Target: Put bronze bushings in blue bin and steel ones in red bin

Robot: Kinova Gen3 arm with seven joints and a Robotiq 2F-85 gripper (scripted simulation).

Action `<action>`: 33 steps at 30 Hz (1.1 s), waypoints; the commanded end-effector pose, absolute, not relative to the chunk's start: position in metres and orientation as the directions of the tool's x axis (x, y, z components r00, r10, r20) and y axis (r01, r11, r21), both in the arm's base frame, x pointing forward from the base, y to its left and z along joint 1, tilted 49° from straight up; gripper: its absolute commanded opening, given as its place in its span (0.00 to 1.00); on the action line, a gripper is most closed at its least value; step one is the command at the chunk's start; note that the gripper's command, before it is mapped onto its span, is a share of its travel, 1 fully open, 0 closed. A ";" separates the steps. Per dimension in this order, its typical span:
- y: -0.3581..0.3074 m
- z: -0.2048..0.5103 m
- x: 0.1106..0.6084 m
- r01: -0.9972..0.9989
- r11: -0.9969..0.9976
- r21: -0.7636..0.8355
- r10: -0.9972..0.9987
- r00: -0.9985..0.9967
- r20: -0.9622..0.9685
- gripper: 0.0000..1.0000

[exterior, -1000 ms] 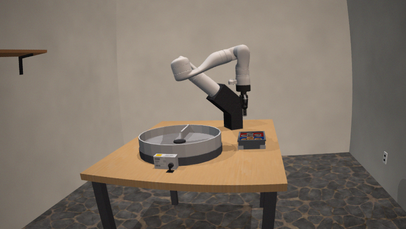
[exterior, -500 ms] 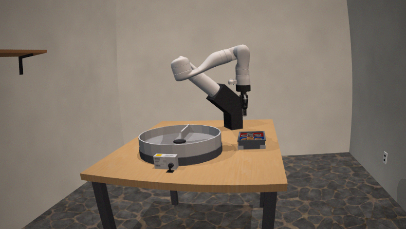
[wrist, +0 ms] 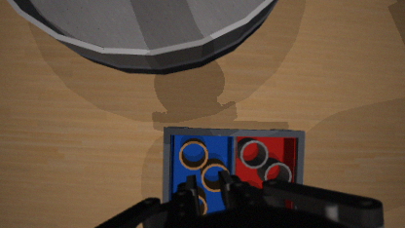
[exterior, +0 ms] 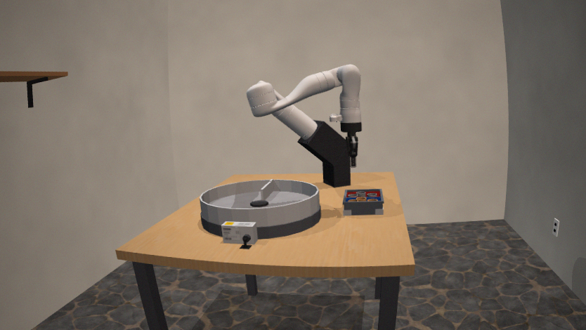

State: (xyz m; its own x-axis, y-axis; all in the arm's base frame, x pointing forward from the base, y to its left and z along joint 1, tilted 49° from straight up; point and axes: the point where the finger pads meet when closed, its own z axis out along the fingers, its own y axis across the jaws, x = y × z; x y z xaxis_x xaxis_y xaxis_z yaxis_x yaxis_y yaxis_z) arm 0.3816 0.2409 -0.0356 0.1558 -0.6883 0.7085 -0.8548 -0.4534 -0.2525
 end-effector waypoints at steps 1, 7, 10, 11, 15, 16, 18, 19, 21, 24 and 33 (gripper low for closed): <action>0.242 -0.035 0.381 -0.854 -0.454 -0.253 -0.689 0.156 0.708 0.19; 0.242 -0.035 0.381 -0.854 -0.454 -0.253 -0.689 0.156 0.708 0.19; 0.242 -0.035 0.381 -0.854 -0.454 -0.253 -0.689 0.156 0.708 0.19; 0.242 -0.035 0.381 -0.854 -0.454 -0.253 -0.689 0.156 0.708 0.19; 0.242 -0.035 0.381 -0.854 -0.454 -0.253 -0.689 0.156 0.708 0.19; 0.242 -0.035 0.381 -0.854 -0.454 -0.253 -0.689 0.156 0.708 0.19; 0.242 -0.035 0.381 -0.854 -0.454 -0.253 -0.689 0.156 0.708 0.19; 0.242 -0.035 0.381 -0.854 -0.454 -0.253 -0.689 0.156 0.708 0.19; 0.242 -0.035 0.381 -0.854 -0.454 -0.253 -0.689 0.156 0.708 0.19; 0.242 -0.035 0.381 -0.854 -0.454 -0.253 -0.689 0.156 0.708 1.00; 0.242 -0.035 0.381 -0.854 -0.454 -0.253 -0.689 0.156 0.708 1.00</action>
